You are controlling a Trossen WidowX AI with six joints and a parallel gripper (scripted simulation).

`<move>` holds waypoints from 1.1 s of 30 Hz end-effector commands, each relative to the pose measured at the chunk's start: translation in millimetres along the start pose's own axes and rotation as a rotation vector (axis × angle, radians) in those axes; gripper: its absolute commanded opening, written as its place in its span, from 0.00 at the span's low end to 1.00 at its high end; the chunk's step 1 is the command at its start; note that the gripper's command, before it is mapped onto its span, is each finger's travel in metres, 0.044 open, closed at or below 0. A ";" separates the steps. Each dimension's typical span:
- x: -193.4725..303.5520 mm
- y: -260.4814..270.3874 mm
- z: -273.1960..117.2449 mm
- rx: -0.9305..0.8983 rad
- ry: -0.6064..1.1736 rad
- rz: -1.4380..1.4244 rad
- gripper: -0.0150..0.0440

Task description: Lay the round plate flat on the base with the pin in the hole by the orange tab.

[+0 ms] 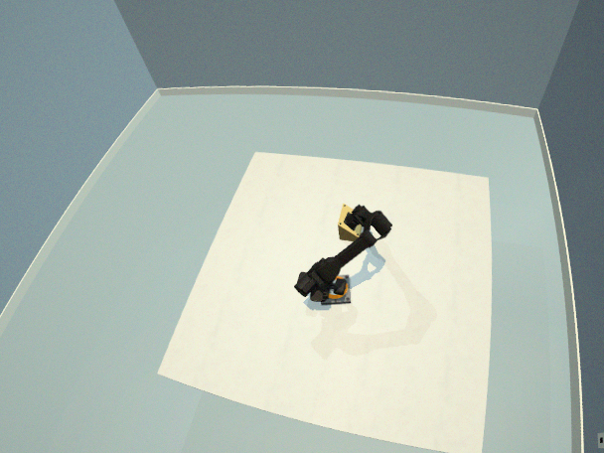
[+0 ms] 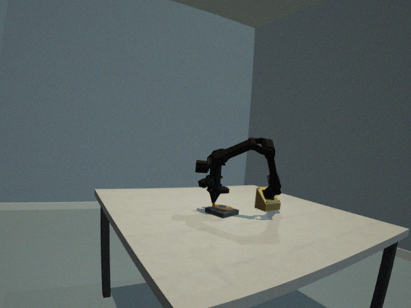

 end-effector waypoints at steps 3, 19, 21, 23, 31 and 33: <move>-5.4 1.9 0.2 0.000 -0.009 0.002 0.25; -21.5 19.2 -0.5 -0.001 -0.010 0.002 0.25; -23.0 21.1 -0.6 -0.001 -0.010 0.002 0.25; -24.3 23.2 -0.7 -0.002 -0.010 0.002 0.25; -26.8 30.2 -0.8 -0.002 -0.010 0.002 0.25; -27.3 32.1 -0.9 -0.002 -0.010 0.002 0.25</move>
Point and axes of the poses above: the point midway between the two fingers, 35 mm back from their tips, its own z axis out along the fingers, its own y axis across the jaws, x = y × z, the point moved 6 cm from there along -z, back along the fingers, and after that the axes turned 14 degrees about -z, right-handed, at the moved point
